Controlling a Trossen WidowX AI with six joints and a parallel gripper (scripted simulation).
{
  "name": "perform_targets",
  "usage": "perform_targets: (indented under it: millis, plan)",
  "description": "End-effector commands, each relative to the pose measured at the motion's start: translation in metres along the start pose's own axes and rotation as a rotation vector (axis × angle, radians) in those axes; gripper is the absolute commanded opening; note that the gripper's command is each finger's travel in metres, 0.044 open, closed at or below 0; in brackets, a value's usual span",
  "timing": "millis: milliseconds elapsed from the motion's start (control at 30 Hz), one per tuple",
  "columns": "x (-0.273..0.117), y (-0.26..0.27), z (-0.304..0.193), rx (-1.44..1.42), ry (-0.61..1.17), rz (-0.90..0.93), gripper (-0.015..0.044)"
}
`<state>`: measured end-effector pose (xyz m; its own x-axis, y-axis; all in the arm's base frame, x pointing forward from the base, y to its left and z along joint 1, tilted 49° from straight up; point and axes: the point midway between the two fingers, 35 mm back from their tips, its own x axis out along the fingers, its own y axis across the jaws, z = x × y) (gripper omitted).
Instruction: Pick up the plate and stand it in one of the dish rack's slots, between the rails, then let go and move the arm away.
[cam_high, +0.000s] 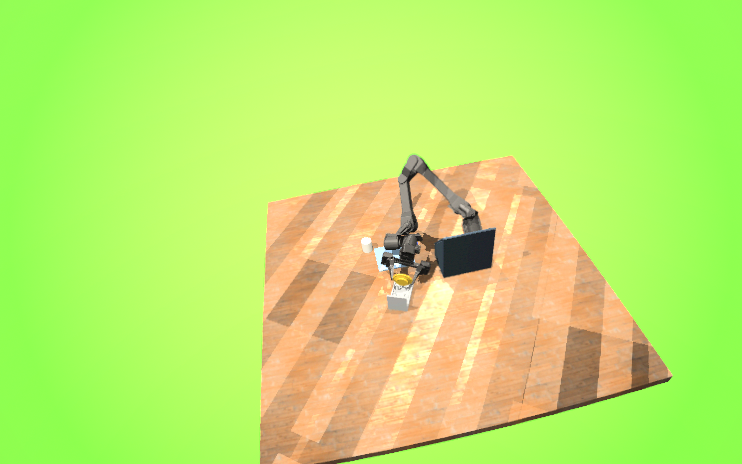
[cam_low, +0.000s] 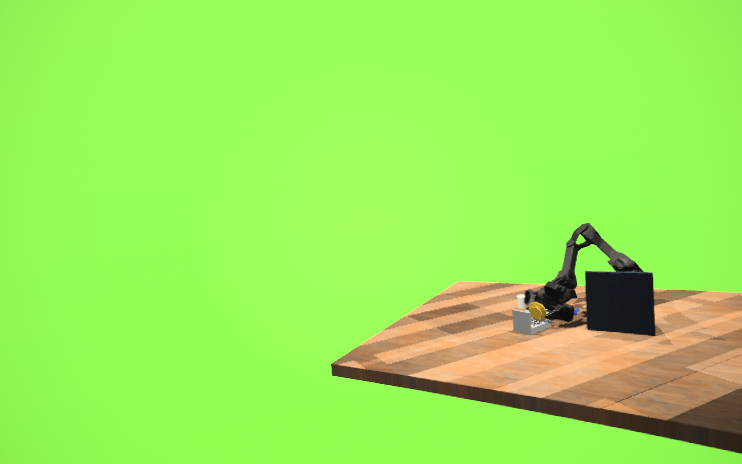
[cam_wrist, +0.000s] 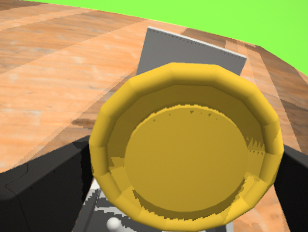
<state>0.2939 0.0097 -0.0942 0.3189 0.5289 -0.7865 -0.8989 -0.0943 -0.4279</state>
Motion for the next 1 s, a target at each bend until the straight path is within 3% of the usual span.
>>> perform_targets:
  millis: [0,233,533,967]
  plan:
    - [0.0,0.0,0.0,0.0,0.0,0.0,0.04]
    - [-0.001,-0.004,0.008,-0.001,0.001,0.001,0.04]
    - [-0.017,-0.037,0.11,-0.007,-0.011,-0.013,0.04]
    - [-0.012,-0.029,0.115,0.237,0.094,0.103,0.04]
